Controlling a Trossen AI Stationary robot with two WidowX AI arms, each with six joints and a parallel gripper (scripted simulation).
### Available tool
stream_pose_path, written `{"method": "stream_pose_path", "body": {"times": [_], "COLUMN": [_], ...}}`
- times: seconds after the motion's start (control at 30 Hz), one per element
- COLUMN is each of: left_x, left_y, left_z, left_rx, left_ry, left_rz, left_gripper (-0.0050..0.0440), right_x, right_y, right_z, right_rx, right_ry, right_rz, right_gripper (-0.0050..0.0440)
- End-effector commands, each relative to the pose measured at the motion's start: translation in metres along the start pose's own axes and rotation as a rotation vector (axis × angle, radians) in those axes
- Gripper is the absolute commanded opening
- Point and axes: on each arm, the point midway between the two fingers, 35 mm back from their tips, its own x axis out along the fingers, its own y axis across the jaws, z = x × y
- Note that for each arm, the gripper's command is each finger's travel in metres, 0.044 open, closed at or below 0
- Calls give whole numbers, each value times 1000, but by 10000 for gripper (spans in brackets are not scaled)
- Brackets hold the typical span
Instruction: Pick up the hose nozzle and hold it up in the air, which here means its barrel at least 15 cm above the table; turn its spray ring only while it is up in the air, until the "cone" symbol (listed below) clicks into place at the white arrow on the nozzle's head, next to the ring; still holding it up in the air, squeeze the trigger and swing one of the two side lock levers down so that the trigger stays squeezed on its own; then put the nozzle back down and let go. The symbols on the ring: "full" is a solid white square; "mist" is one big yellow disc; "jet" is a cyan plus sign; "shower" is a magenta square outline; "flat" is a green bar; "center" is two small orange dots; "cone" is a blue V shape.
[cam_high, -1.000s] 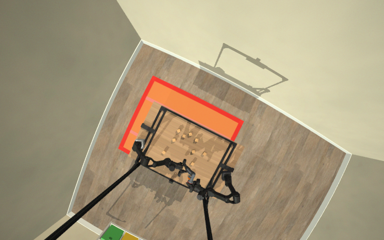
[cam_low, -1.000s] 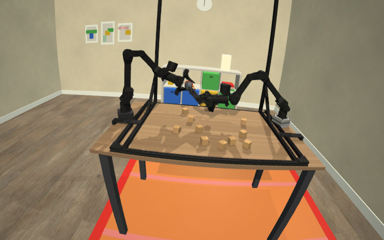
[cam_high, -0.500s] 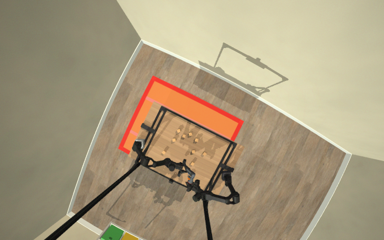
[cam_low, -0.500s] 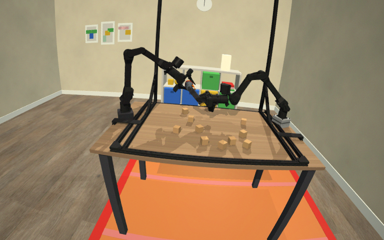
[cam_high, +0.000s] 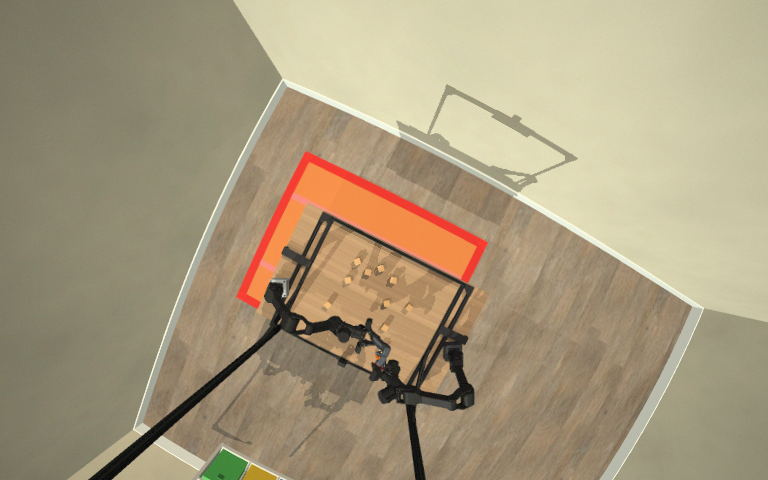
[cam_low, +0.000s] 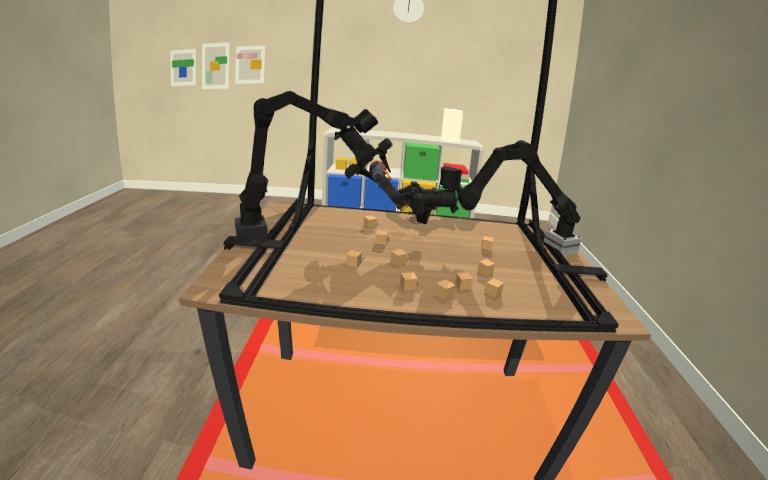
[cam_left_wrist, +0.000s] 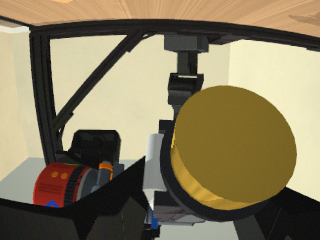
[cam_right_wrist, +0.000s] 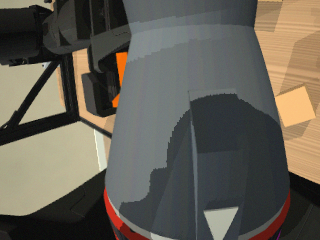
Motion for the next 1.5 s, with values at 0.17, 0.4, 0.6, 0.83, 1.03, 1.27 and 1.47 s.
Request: {"method": "stream_pose_path", "body": {"times": [0.17, 0.4, 0.6, 0.83, 1.03, 1.27, 1.47], "left_x": [2, 2, 2, 2, 2, 2, 2], "left_y": [-5, -5, -5, -5, -5, -5, -5], "left_z": [-9, -9, -9, -9, -9, -9, -9], "left_rx": [-3, -3, -3, -3, -3, -3, -3], "left_ry": [27, 27, 27, 27, 27, 27, 27], "left_rz": [-18, -18, -18, -18, -18, -18, -18], "left_gripper": [0, 0, 0, 0, 0, 0, 0], "right_x": [0, 0, 0, -5, -23, -38, -56], "right_y": [0, 0, 0, -2, -2, -1, 0], "right_z": [0, 0, 0, 5, 5, 5, 5], "right_rx": [-1, -1, -1, -1, -1, -1, -1], "right_ry": [0, 0, 0, 0, 0, 0, 0], "right_rz": [7, 7, 7, 7, 7, 7, 8], "right_gripper": [192, 360, 400, 400, 400, 400, 400]}}
